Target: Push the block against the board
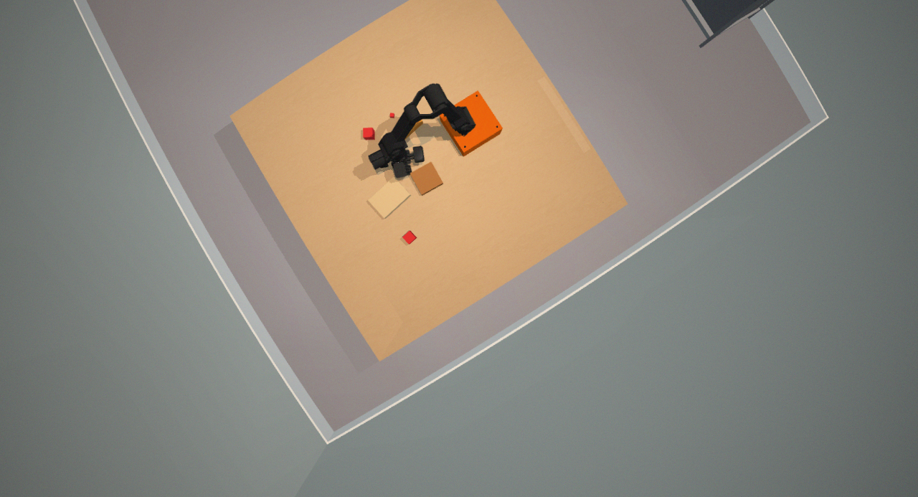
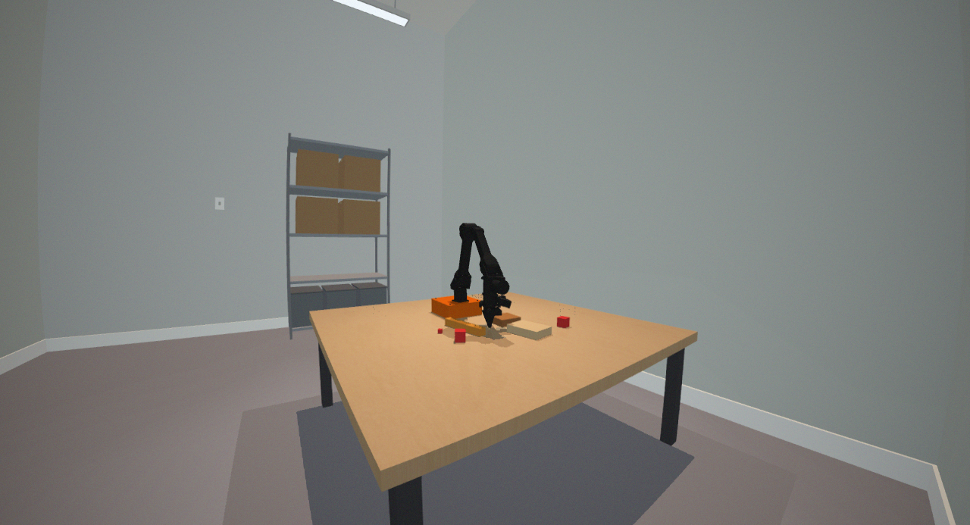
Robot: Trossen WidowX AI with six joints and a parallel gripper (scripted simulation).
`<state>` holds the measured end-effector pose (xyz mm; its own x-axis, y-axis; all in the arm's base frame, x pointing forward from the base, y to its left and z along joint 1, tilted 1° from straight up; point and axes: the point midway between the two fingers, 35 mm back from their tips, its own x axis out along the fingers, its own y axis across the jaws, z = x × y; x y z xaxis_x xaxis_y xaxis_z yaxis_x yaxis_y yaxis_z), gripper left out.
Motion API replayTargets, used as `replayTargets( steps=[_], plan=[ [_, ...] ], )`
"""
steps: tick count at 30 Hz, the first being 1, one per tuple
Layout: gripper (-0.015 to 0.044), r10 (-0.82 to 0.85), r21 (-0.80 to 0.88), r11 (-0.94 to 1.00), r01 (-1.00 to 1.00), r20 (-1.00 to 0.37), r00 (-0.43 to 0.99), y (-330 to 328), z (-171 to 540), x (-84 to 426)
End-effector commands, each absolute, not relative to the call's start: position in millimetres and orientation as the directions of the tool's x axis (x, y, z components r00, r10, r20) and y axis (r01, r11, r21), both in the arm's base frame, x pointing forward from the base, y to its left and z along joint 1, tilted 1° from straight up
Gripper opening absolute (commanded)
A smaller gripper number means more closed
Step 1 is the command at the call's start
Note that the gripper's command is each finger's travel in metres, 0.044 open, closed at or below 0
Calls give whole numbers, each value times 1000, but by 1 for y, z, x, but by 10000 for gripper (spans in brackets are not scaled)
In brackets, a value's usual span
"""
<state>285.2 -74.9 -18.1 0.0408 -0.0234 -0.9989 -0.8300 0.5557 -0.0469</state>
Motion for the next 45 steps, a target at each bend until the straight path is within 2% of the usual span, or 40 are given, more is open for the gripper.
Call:
replayTargets(
  steps=[1,17,22,29,45],
  plan=[
    [0,-25,-46,559,-828,-999,38,-71,-18,289],
    [0,-23,-46,559,-828,-999,40,-48,-18,302],
    [0,-23,-46,558,-828,-999,40,-50,34,299],
    [0,-23,-58,574,-817,-998,54,-48,36,300],
    [0,-17,-33,915,-401,-999,43,-1,40,245]
  ],
)
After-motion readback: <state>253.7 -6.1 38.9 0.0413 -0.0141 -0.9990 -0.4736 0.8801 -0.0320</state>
